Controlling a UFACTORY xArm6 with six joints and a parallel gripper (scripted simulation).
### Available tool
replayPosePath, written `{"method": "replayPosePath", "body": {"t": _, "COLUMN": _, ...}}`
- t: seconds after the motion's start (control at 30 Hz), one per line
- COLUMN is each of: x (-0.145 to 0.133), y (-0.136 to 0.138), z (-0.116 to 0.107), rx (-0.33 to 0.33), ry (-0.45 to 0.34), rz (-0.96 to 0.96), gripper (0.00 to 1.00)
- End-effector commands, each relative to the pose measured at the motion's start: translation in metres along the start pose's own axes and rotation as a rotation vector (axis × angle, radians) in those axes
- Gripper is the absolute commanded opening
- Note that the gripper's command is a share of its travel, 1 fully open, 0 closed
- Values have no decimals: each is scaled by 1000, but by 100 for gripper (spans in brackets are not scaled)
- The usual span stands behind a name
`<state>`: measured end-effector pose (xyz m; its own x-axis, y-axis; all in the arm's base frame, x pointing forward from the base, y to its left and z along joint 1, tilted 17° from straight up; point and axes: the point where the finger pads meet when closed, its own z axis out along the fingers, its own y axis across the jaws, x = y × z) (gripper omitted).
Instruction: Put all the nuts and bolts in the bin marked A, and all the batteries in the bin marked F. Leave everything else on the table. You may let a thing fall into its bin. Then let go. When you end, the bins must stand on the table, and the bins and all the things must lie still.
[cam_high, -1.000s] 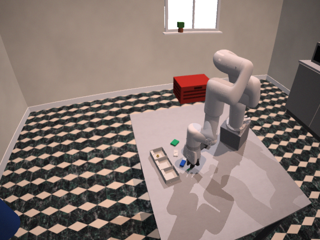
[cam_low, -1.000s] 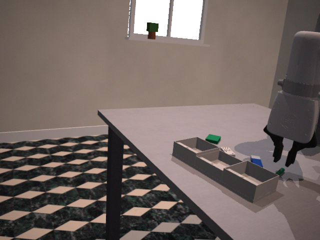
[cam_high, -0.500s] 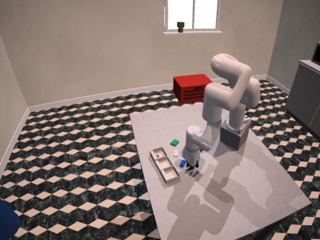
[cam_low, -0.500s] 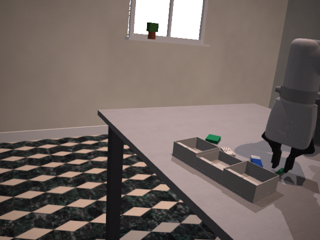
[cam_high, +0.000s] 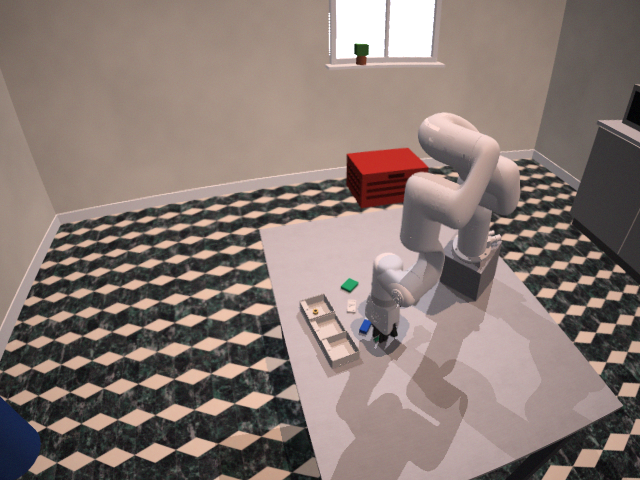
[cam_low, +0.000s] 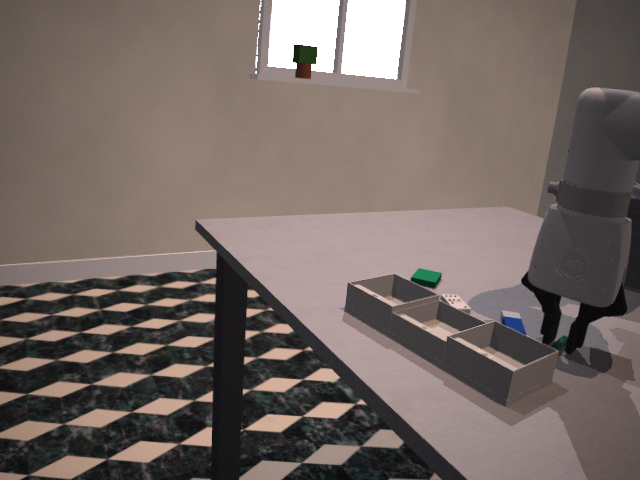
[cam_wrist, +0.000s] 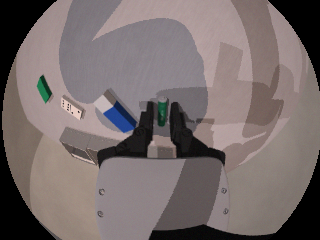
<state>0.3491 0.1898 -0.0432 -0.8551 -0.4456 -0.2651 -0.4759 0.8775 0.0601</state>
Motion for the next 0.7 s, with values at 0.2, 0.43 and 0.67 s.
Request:
{"method": "replayPosePath", "body": {"t": 0.2, "x": -1, "y": 0, "z": 0, "rx": -2, "ry": -29, "rz": -1, "gripper": 23}}
{"method": "replayPosePath", "body": {"t": 0.43, "x": -1, "y": 0, "z": 0, "rx": -2, "ry": -29, "rz": -1, "gripper": 0}}
{"method": "replayPosePath", "body": {"t": 0.67, "x": -1, "y": 0, "z": 0, "rx": -2, "ry": -29, "rz": -1, "gripper": 0}}
